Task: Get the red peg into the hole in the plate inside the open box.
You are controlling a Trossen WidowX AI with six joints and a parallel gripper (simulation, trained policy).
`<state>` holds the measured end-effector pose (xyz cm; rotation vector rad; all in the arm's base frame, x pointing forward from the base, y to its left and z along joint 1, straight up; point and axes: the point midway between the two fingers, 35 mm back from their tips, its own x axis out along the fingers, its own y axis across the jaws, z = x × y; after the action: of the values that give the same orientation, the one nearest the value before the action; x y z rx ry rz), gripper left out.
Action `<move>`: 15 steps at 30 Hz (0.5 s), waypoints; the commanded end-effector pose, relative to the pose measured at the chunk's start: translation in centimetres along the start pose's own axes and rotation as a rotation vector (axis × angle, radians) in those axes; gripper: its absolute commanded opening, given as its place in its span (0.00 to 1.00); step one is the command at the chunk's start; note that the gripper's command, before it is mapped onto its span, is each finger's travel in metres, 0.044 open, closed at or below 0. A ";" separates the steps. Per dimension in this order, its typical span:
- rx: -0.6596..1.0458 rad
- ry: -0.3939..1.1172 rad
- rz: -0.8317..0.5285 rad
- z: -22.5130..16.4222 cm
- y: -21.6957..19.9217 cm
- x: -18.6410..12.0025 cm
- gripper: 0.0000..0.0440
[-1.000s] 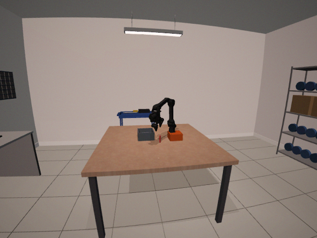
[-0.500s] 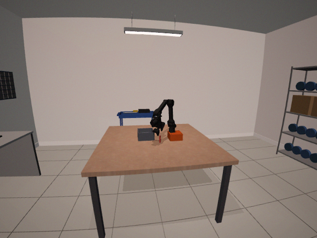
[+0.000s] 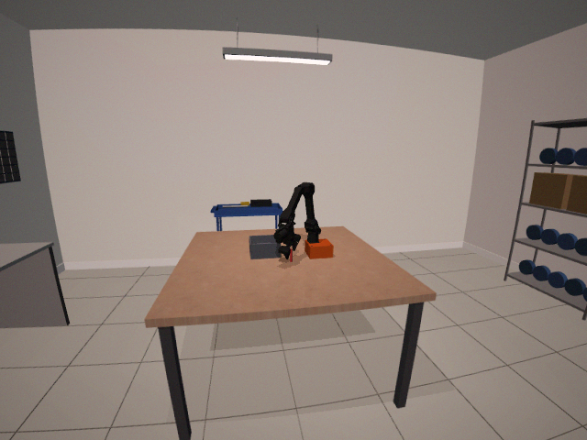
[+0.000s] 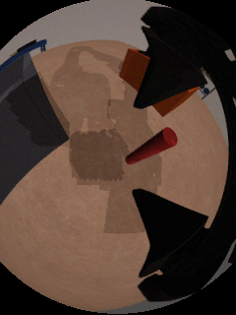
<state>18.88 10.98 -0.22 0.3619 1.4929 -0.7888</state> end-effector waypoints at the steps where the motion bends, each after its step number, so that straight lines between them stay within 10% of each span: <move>1: 0.001 -0.011 0.002 0.0 0.0 1.3 0.95; 15: 0.000 0.021 -0.051 -0.7 -0.6 3.9 0.14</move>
<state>18.02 10.19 -3.64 0.3454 1.5055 -0.8124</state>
